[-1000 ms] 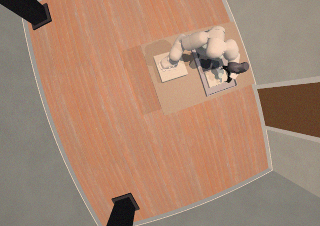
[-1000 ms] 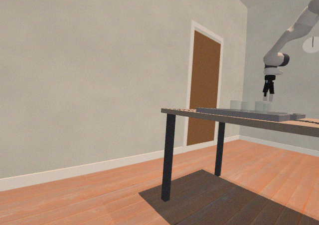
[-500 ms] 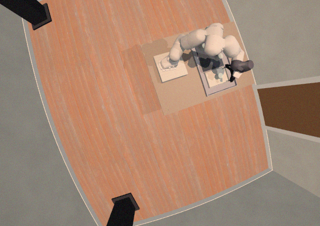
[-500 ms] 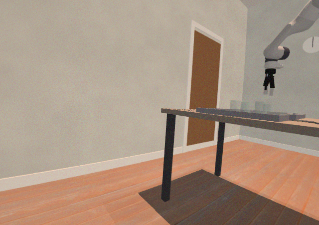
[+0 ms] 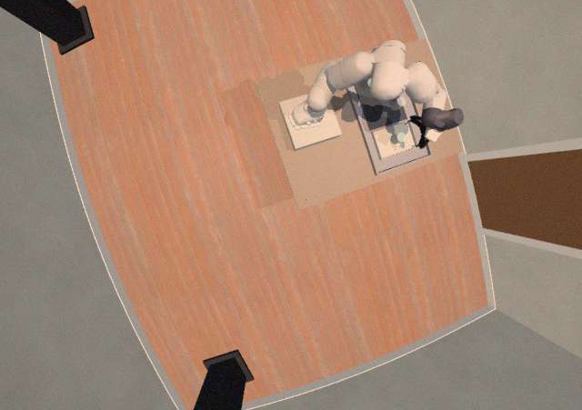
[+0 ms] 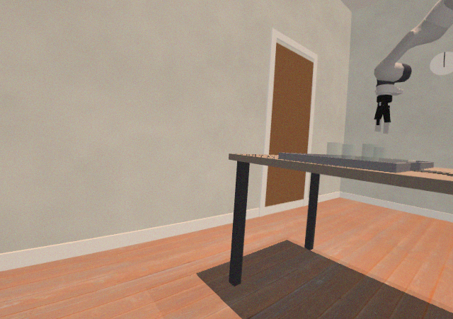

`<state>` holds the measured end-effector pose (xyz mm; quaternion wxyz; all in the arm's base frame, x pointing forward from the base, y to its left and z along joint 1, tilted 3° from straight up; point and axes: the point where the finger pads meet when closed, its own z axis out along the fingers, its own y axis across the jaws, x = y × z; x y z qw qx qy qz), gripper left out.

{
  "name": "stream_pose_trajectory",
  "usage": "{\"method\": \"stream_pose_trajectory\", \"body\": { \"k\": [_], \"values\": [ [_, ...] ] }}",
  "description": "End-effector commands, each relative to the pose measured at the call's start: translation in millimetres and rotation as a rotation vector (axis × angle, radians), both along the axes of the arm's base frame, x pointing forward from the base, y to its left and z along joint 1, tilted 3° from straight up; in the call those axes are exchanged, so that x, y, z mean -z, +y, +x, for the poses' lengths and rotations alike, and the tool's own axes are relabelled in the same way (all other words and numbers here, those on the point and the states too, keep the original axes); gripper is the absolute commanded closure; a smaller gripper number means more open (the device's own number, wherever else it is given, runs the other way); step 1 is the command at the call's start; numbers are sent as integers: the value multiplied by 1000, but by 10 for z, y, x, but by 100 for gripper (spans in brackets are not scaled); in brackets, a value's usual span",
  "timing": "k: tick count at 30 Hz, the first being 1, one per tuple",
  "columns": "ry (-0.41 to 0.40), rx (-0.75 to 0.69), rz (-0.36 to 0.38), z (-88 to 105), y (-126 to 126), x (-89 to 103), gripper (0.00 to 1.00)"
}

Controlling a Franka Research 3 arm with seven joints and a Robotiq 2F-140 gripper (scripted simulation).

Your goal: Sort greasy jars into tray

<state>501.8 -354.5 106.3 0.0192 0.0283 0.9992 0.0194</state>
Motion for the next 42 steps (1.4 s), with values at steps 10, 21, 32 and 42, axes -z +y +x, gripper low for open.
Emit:
{"method": "stream_pose_trajectory", "body": {
  "k": [10,21,32,42],
  "values": [
    [3,-5,6,222,541,-29,0],
    [3,-5,6,554,1290,-73,0],
    [3,-5,6,885,2039,-118,0],
    [3,-5,6,993,2274,114,0]
  ]
}}
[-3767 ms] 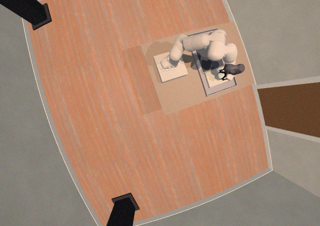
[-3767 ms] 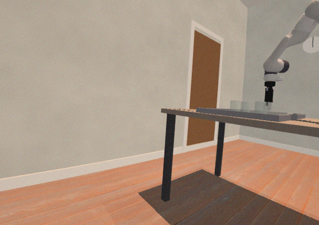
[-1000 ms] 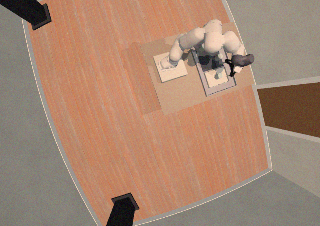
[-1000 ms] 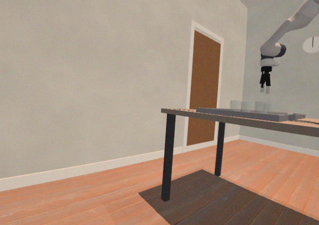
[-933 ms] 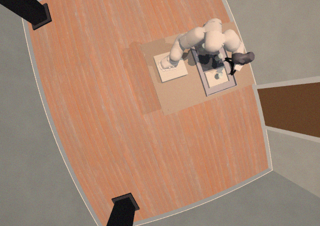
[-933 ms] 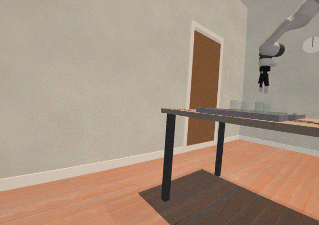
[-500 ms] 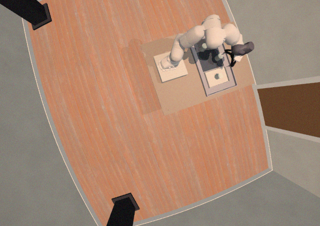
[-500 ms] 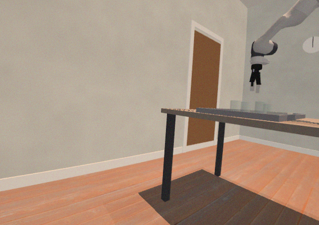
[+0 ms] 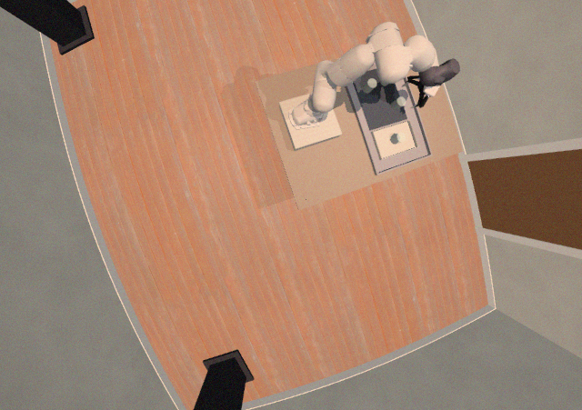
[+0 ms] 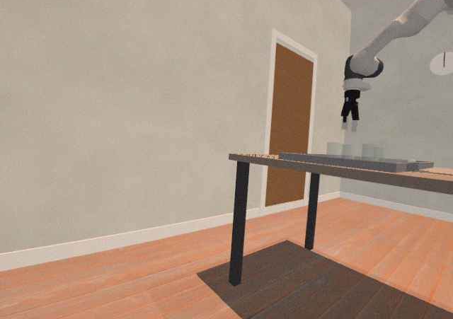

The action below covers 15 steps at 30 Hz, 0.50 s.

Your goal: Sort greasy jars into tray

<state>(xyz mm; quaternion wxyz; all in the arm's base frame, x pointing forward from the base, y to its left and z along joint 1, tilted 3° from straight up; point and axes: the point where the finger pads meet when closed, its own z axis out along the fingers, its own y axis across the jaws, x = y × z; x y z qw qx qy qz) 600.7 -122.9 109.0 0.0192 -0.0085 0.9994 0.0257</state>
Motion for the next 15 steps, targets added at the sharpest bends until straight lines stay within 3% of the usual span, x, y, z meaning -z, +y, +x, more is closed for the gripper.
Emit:
{"method": "stream_pose_trajectory", "body": {
  "k": [1,7,15],
  "values": [
    [5,69,-5,6,-39,202,0],
    [5,69,-5,20,-23,571,0],
    [5,69,-5,20,-23,571,0]
  ]
}}
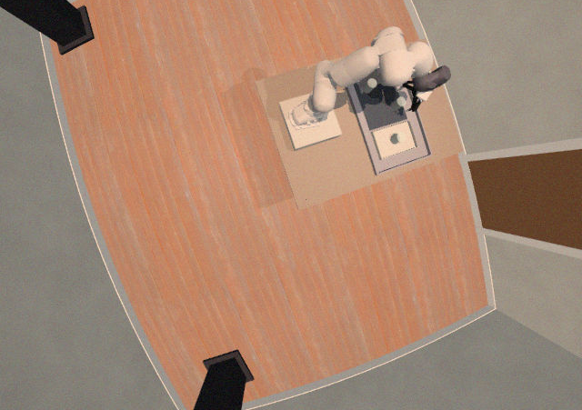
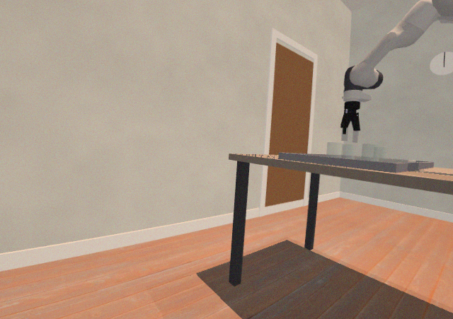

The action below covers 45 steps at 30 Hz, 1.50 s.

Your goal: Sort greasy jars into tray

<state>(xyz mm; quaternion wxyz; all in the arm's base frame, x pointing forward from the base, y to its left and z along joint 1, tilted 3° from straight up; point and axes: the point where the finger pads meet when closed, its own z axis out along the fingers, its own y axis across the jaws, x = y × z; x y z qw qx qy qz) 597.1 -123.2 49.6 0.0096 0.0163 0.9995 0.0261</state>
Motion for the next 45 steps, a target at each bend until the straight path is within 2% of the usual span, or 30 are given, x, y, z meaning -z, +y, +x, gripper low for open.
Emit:
{"method": "stream_pose_trajectory", "body": {
  "k": [1,6,31,45],
  "values": [
    [-16,20,-8,56,-20,-23,0],
    [-16,20,-8,56,-20,-23,0],
    [-16,20,-8,73,0,436,0],
    [-16,20,-8,74,2,476,0]
  ]
}}
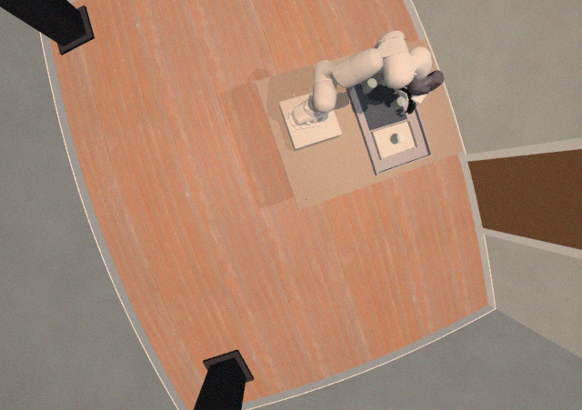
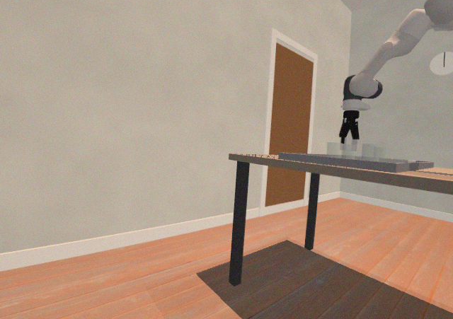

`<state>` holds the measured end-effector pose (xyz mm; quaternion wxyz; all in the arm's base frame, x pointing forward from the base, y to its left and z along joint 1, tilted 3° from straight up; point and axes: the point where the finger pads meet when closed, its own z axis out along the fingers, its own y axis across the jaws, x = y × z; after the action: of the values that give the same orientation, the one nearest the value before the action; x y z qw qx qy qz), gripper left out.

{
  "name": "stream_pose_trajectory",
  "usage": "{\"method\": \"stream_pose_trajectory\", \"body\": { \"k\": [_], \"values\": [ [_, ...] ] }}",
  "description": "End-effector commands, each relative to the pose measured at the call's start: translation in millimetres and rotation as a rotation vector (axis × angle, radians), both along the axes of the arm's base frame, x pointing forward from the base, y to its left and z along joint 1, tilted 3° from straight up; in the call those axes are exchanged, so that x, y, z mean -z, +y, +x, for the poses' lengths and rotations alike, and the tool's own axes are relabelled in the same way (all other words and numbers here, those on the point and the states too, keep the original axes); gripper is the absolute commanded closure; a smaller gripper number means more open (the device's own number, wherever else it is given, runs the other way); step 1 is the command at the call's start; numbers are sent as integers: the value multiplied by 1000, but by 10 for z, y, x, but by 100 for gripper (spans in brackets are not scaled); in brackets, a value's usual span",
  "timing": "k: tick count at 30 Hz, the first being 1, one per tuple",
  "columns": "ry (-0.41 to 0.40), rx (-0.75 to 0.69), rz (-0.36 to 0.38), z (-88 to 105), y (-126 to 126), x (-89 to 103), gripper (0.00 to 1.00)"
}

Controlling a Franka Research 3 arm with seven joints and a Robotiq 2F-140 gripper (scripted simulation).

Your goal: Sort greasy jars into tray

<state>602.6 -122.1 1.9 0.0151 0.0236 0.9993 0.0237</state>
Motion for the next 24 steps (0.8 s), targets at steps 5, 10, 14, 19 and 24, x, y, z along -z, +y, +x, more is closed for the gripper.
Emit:
{"method": "stream_pose_trajectory", "body": {
  "k": [5,10,14,19,24],
  "values": [
    [-5,5,-3,20,-9,-1,38],
    [-5,5,-3,20,-9,-1,38],
    [-5,5,-3,20,-9,-1,38],
    [-5,5,-3,20,-9,-1,41],
    [-5,5,-3,20,-9,-1,41]
  ]
}}
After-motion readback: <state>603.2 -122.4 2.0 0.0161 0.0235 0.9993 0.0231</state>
